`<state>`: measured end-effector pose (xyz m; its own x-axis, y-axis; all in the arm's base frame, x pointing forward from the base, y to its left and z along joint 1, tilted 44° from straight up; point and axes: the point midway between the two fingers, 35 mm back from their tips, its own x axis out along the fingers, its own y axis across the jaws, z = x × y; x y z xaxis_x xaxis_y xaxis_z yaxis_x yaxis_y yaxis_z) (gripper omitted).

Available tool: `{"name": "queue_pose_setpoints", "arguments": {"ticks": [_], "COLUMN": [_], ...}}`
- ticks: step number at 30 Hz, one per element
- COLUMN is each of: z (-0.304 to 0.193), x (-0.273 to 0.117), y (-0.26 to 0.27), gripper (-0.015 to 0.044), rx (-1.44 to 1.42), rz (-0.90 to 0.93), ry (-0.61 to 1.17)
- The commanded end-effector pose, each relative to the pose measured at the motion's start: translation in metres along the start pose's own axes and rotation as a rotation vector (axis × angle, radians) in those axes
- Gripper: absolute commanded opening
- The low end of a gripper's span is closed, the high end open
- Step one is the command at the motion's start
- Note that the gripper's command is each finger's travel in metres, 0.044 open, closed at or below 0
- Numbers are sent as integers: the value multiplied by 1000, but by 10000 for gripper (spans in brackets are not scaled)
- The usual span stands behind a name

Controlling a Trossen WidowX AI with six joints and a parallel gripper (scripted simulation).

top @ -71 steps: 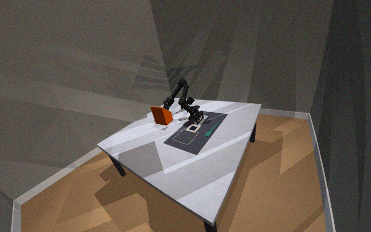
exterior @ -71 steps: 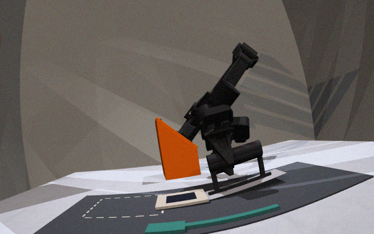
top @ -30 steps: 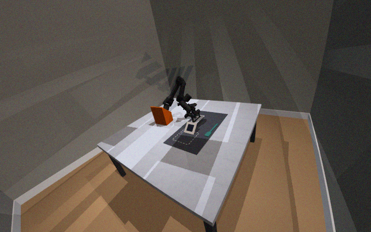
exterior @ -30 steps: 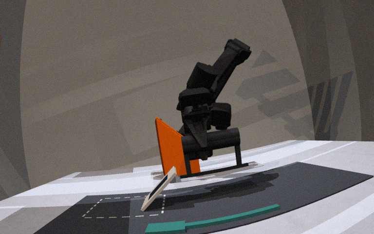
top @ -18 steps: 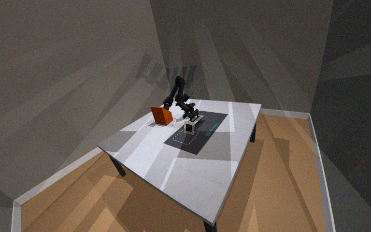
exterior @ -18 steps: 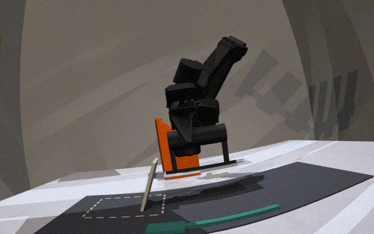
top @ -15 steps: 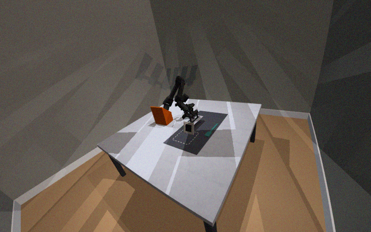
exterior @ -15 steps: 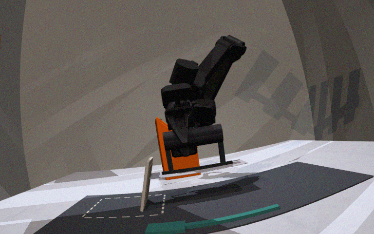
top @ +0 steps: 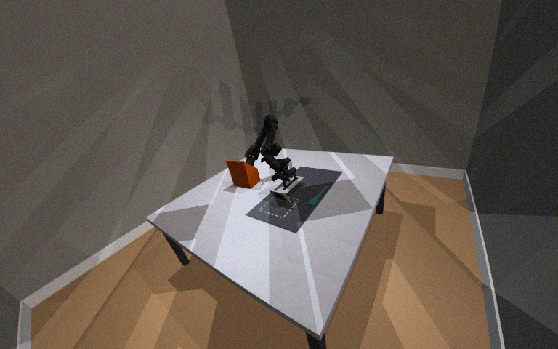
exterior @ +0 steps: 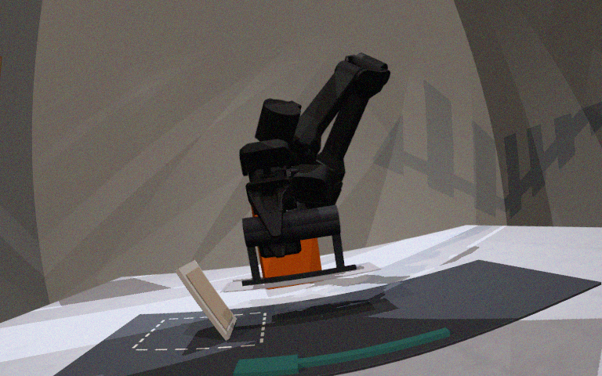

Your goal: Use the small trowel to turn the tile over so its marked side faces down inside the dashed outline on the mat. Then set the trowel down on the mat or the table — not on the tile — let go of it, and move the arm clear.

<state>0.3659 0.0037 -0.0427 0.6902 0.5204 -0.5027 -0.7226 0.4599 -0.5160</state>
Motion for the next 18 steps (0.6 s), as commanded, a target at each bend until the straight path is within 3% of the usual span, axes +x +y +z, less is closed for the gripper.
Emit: {"name": "queue_pose_setpoints", "arguments": {"ticks": [1, 18], "z": [0, 47], "x": [-1, -16], "y": [-4, -22], "gripper": [0, 0], "rx": [-7, -6], "rz": [-10, -10], "ry": [-1, -1]}}
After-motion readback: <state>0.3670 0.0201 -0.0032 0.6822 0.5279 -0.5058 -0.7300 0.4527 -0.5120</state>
